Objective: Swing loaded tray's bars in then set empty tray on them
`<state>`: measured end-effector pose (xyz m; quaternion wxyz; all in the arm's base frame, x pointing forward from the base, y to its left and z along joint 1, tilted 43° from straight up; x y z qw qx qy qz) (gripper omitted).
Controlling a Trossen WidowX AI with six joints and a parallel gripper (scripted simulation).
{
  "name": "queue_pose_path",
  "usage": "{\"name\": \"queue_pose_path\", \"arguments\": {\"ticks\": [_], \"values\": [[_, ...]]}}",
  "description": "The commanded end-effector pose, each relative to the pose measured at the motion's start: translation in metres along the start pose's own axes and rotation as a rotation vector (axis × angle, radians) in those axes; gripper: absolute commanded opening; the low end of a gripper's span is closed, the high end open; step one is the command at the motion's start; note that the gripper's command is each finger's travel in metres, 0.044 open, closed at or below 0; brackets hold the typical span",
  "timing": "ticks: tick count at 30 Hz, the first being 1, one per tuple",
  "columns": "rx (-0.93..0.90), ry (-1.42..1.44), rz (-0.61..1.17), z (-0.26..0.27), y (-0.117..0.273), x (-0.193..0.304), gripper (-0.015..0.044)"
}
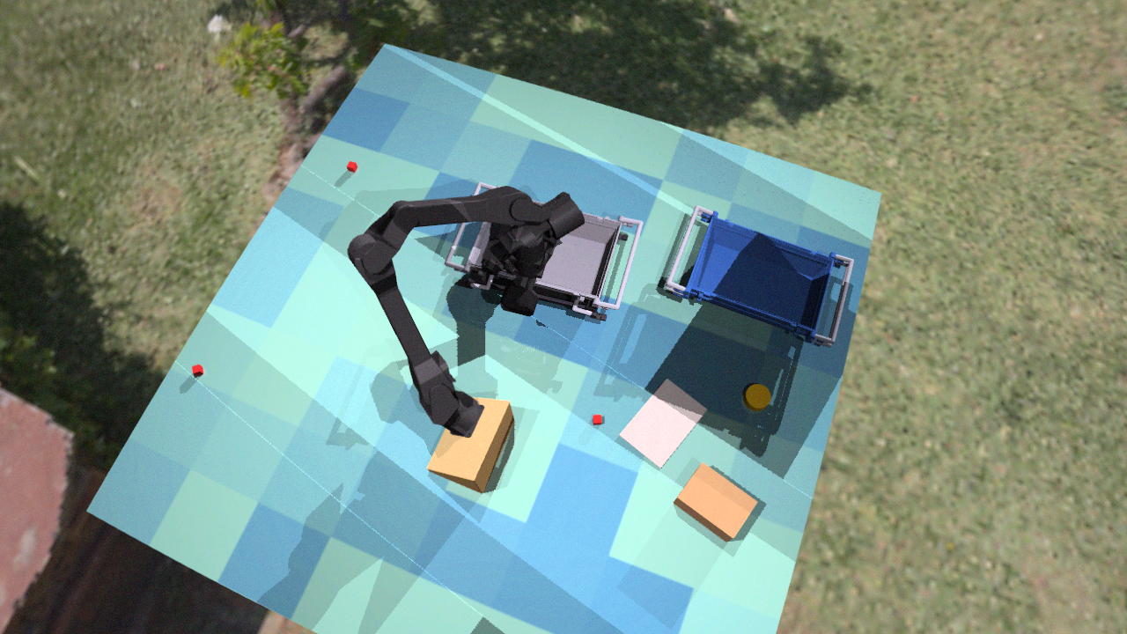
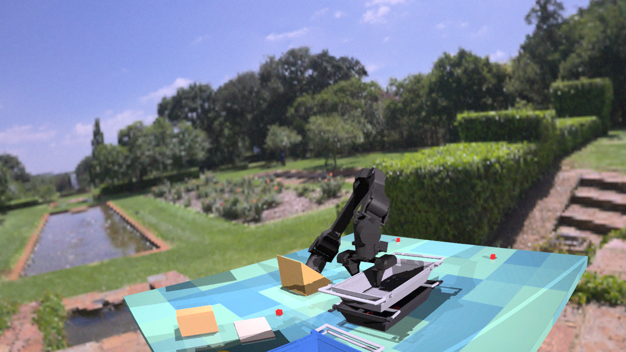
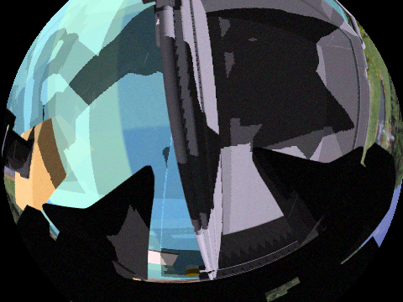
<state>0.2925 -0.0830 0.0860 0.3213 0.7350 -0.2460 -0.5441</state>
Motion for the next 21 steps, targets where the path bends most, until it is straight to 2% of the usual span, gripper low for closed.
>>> {"name": "queue_pose_path", "arguments": {"ticks": [1, 2, 11, 21], "values": [[-0.002, 0.002, 0.000, 0.000, 0.000, 0.000, 0.0425], [-0.002, 0.002, 0.000, 0.000, 0.000, 0.000, 0.0440], [0.001, -0.001, 0.002, -0.001, 0.005, 0.001, 0.0440], [0.012, -0.013, 0.015, -0.003, 0.060, 0.003, 0.0440]]}}
Point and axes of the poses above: the point midway between the two fingers, 35 mm back from their tips, its own y axis back along the fingers, its own z axis across the jaws, x = y × z, the point moved 7 cm from there along y, back along the fingers, and after that the axes turned 9 degrees about y, right-handed, at the moved point
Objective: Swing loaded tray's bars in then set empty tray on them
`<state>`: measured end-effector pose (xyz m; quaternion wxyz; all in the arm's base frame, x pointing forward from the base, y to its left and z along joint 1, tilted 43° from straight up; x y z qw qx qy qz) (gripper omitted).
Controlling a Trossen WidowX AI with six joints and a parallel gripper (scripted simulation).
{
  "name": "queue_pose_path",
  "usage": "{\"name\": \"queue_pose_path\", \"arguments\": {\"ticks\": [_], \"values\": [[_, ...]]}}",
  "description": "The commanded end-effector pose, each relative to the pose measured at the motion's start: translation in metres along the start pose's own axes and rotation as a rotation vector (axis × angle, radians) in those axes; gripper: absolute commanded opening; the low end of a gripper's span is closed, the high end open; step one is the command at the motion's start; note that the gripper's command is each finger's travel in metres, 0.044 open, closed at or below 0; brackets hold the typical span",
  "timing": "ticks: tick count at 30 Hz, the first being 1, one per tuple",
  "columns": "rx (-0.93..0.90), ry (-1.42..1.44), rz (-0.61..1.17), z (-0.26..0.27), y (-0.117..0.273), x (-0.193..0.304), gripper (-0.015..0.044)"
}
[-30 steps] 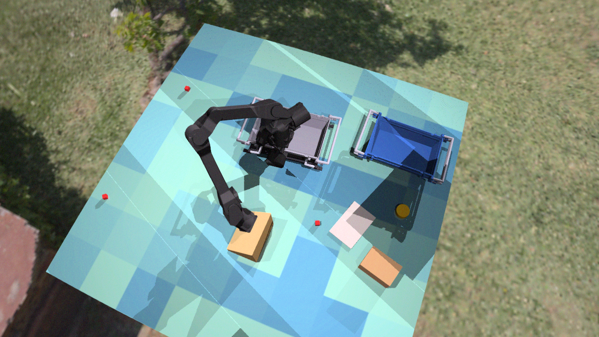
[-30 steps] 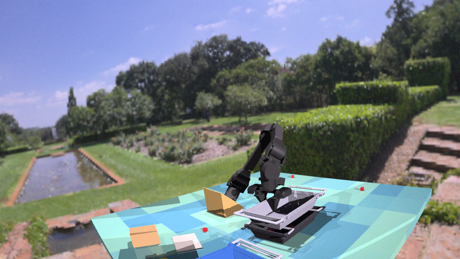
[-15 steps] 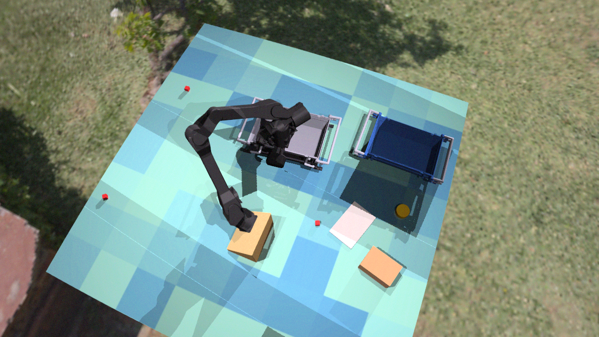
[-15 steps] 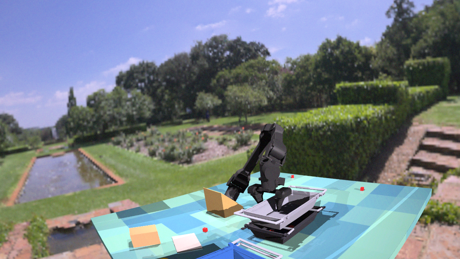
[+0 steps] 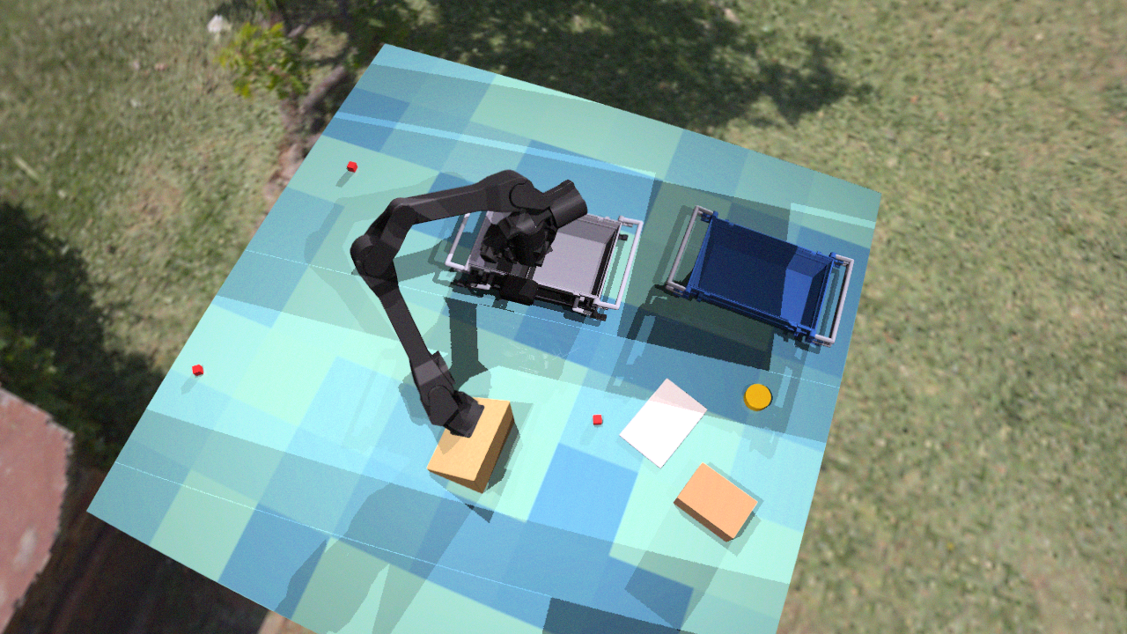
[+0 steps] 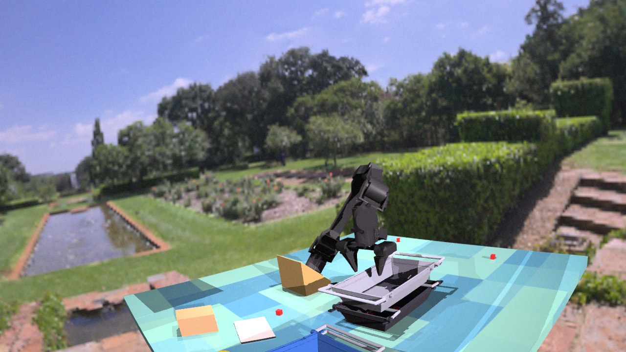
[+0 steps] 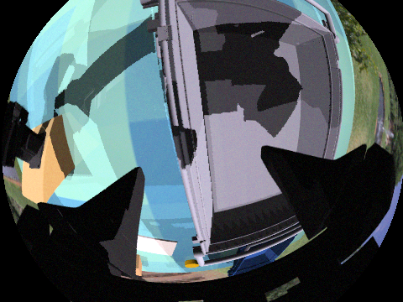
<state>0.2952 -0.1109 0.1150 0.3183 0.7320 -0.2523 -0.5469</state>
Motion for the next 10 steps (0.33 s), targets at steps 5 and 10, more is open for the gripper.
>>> {"name": "queue_pose_path", "arguments": {"ticks": [5, 10], "values": [[0.010, -0.006, 0.015, 0.002, 0.049, -0.001, 0.0440], [0.014, -0.010, 0.017, 0.005, 0.070, -0.003, 0.0440]]}}
Point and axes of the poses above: the point midway between the two fingers, 35 mm back from their tips, its own y axis back along the fingers, its own z axis across the jaws, x = y × z, the point moved 7 cm from there along y, back along the fingers, and after that the axes turned 9 degrees about y, right-handed, at the moved point
